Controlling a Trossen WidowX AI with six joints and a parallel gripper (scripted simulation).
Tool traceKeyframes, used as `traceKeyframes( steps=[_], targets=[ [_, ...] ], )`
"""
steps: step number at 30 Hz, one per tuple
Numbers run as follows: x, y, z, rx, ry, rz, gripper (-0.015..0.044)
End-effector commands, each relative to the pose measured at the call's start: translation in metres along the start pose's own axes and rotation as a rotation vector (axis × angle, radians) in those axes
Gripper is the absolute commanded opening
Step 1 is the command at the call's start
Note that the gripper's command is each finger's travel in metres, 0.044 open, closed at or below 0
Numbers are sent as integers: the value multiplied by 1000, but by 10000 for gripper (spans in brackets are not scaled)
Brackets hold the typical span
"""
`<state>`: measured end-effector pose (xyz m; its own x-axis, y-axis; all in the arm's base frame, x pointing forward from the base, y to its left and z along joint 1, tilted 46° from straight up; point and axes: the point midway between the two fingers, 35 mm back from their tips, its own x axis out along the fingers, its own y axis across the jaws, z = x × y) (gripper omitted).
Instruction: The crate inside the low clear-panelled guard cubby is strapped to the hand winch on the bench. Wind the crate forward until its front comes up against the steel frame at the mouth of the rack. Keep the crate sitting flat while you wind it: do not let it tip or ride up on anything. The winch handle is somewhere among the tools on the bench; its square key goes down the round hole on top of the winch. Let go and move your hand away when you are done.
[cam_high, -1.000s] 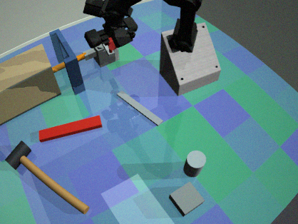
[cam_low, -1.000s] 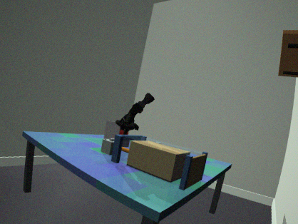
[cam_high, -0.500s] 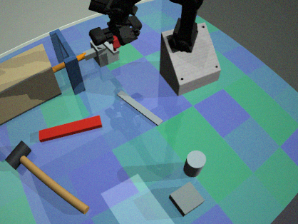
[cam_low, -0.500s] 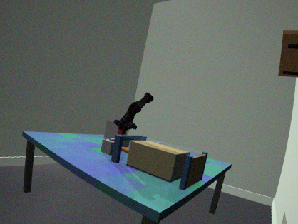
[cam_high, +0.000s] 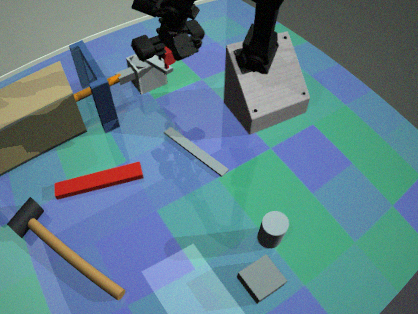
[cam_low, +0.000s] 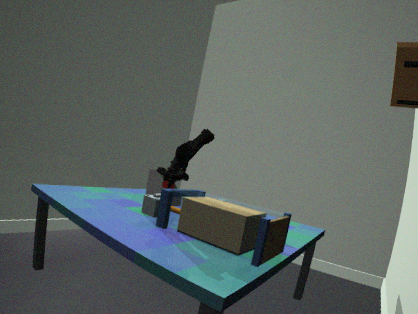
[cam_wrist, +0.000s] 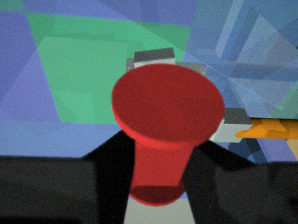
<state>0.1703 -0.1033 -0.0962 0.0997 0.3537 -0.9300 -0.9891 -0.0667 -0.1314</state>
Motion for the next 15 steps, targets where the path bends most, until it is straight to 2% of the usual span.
traceKeyframes(
  steps=[1,15],
  targets=[
    [3,11,-2,4,10,31,0],
    [5,26,-8,4,11,32,0]
  ],
)
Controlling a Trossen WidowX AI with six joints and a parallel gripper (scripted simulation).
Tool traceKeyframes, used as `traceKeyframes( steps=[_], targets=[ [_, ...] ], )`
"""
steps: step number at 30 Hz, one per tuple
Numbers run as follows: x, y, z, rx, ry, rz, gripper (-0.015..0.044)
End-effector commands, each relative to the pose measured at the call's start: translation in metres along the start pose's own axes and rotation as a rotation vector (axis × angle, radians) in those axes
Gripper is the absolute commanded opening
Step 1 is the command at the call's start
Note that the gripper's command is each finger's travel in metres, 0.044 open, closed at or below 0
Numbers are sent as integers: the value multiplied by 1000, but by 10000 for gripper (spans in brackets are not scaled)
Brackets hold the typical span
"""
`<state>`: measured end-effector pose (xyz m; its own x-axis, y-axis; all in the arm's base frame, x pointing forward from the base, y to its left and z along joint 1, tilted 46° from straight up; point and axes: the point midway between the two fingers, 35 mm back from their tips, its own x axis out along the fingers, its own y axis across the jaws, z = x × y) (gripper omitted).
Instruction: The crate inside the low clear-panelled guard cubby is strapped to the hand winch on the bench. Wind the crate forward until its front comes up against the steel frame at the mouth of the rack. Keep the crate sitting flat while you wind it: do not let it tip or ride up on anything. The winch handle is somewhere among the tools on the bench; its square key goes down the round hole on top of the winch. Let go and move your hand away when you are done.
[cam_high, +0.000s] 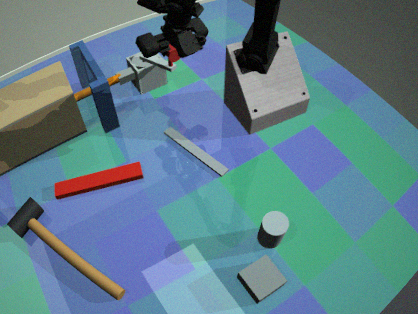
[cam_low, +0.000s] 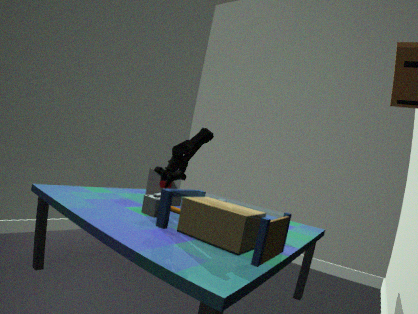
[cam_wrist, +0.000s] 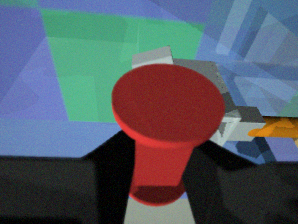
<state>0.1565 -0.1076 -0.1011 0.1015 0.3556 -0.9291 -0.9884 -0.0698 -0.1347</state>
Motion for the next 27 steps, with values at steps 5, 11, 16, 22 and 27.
traceKeyframes(
  steps=[5,11,16,22,27],
  targets=[
    [5,16,-7,8,14,34,0],
    [6,22,-10,8,14,35,0],
    [7,26,-14,8,14,35,0],
    [9,31,-18,8,15,35,0],
    [10,35,-22,9,16,36,0]
  ],
)
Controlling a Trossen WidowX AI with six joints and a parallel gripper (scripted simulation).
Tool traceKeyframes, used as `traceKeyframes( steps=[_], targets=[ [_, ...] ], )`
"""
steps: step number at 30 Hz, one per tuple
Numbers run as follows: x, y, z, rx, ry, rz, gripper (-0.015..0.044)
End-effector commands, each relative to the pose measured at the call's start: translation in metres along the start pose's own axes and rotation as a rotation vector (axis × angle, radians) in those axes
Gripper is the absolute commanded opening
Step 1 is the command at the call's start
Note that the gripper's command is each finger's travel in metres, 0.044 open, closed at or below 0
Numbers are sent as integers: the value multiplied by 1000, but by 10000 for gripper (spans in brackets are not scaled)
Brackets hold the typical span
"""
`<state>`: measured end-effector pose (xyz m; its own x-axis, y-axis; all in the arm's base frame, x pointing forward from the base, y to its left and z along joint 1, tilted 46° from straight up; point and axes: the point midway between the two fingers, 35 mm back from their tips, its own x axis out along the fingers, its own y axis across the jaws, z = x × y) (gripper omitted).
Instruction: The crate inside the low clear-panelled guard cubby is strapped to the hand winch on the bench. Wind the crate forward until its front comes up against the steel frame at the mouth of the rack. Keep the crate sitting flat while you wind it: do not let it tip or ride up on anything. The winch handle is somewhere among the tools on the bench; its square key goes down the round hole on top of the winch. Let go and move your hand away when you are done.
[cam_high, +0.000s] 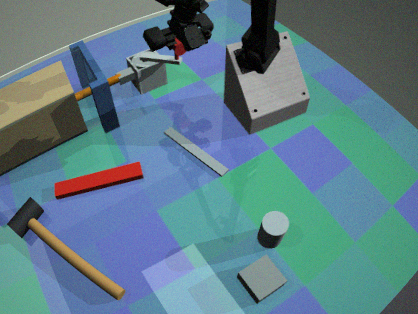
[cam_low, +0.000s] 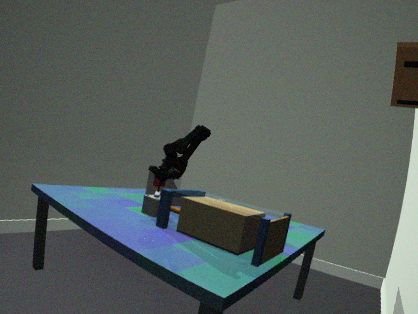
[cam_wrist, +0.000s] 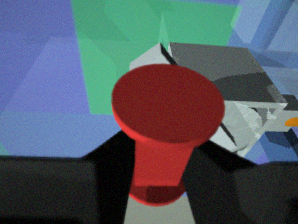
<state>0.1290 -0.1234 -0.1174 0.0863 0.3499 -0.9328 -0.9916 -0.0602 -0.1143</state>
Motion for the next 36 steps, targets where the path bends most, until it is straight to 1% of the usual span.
traceKeyframes(
  steps=[1,36],
  targets=[
    [4,5,-5,-8,11,20,0],
    [17,26,-36,-8,15,21,0]
  ],
)
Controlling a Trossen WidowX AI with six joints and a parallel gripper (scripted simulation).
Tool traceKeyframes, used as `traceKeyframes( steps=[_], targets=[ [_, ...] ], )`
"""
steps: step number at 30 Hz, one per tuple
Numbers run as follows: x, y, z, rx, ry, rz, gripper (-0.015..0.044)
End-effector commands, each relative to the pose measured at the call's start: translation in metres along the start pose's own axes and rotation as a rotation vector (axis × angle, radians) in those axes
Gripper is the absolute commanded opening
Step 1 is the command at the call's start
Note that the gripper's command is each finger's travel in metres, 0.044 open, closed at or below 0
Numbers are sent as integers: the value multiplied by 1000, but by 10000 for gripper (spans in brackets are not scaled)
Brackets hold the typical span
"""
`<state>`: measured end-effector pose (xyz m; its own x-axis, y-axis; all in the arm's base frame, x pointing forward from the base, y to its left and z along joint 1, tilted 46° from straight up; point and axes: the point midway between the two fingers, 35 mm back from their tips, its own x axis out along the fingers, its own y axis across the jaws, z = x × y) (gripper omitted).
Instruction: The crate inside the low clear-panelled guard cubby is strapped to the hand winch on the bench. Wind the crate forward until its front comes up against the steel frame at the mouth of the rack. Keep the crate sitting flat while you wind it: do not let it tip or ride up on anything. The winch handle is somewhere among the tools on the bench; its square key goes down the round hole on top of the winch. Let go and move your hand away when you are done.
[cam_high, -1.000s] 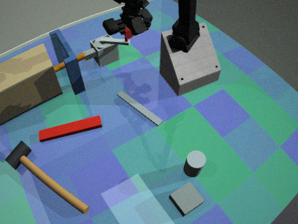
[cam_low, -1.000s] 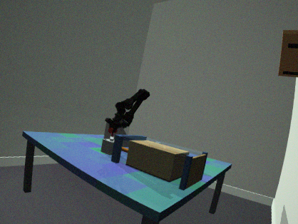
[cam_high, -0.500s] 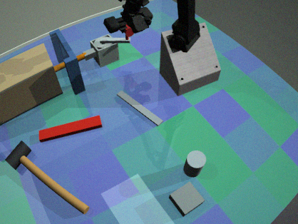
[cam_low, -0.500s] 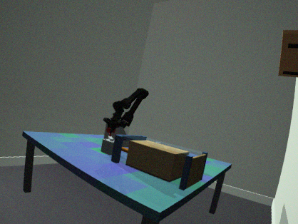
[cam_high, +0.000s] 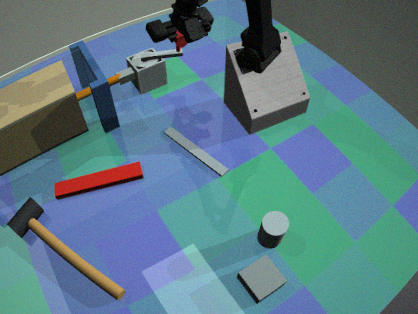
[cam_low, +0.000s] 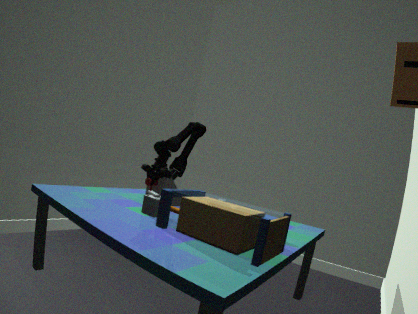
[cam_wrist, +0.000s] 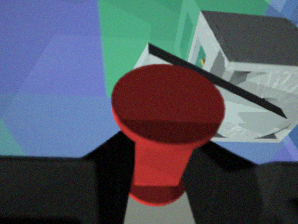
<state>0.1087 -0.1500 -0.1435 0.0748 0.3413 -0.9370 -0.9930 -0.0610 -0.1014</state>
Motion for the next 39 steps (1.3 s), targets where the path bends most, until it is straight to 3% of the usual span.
traceKeyframes(
  steps=[1,39],
  targets=[
    [4,1,-5,-11,6,9,0],
    [20,7,-44,-12,10,9,0]
  ],
)
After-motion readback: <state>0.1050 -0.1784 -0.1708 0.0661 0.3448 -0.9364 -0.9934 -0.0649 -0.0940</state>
